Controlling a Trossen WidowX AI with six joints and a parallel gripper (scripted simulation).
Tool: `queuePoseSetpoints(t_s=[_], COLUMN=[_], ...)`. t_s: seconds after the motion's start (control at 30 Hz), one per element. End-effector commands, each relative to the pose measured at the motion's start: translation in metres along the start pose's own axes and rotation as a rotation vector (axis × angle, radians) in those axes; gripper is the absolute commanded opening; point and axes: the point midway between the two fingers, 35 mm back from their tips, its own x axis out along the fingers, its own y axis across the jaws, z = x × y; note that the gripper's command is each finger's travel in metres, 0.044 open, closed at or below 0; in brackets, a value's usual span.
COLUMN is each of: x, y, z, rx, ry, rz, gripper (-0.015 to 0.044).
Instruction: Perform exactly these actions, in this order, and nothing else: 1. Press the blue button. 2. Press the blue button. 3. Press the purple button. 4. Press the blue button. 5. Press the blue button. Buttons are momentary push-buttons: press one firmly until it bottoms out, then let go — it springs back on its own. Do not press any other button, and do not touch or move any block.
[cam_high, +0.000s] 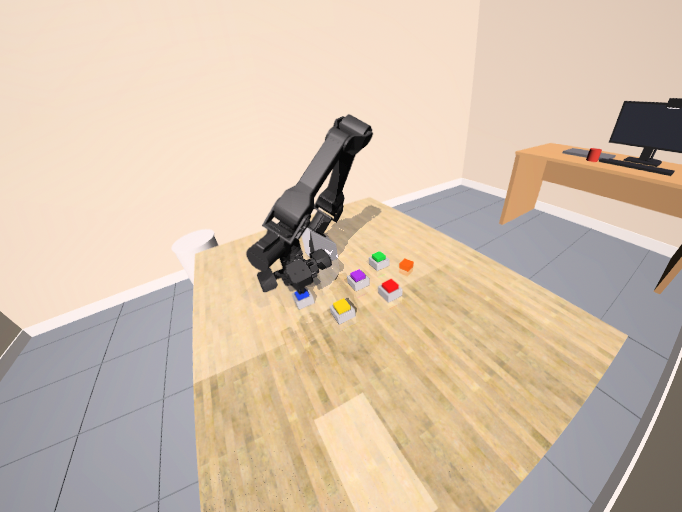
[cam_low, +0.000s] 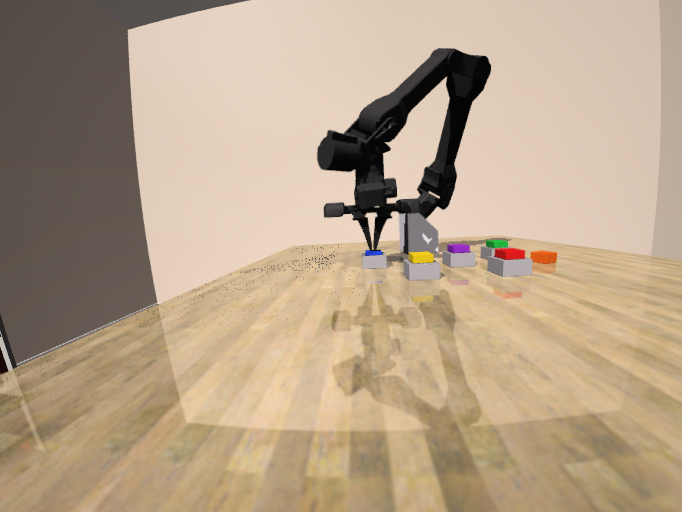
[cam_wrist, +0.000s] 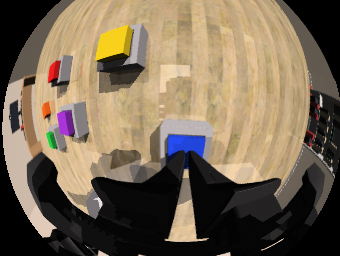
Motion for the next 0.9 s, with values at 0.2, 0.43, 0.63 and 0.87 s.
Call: queuePoseSetpoints(t_s=[0.2, 0.43, 0.63, 0.87], x=[-0.032, -0.056, -0.078, -0.094], y=[0.0, 0.051, 0.16, 0.306], z=[0.0, 0.045, 0.085, 0.067], rx=[0.005, 0.035, 0.043, 0.011], ry=[-0.001, 0.002, -0.013, -0.01], rz=[0.002, -0.051, -0.069, -0.002], gripper=[0.002, 0.0204, 0.0361, 0.04])
